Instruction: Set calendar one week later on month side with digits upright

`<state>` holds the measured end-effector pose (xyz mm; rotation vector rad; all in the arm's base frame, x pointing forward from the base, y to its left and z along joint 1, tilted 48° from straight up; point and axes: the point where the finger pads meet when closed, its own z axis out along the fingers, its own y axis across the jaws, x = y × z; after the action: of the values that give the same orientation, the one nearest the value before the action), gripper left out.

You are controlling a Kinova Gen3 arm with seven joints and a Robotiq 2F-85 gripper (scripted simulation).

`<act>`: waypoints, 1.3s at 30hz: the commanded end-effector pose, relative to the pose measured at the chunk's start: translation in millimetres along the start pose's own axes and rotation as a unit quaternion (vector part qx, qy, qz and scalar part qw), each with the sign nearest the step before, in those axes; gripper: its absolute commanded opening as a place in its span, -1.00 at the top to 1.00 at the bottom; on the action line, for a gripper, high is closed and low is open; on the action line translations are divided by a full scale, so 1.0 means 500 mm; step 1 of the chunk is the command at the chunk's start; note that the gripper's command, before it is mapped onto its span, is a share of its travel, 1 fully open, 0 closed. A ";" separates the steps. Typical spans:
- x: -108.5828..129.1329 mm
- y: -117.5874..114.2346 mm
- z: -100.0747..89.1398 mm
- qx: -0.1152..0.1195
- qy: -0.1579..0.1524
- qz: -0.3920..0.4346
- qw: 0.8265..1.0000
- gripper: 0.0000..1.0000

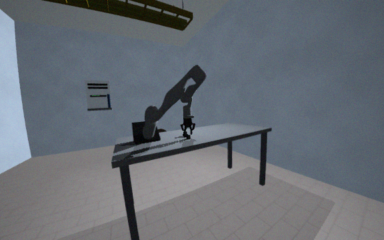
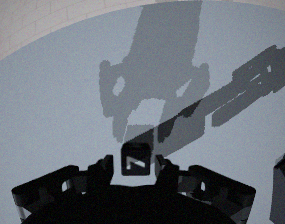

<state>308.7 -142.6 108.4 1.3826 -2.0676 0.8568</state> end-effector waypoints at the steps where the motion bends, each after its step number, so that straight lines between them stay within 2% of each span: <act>1: 0.001 0.003 0.007 -0.002 0.002 -0.001 1.000 0.03; 14: 0.001 0.003 0.043 -0.002 0.002 -0.001 1.000 0.03; 39: 0.001 0.003 0.045 -0.002 0.002 -0.001 1.000 0.03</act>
<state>305.1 -159.3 93.2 1.3786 -2.0639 0.8510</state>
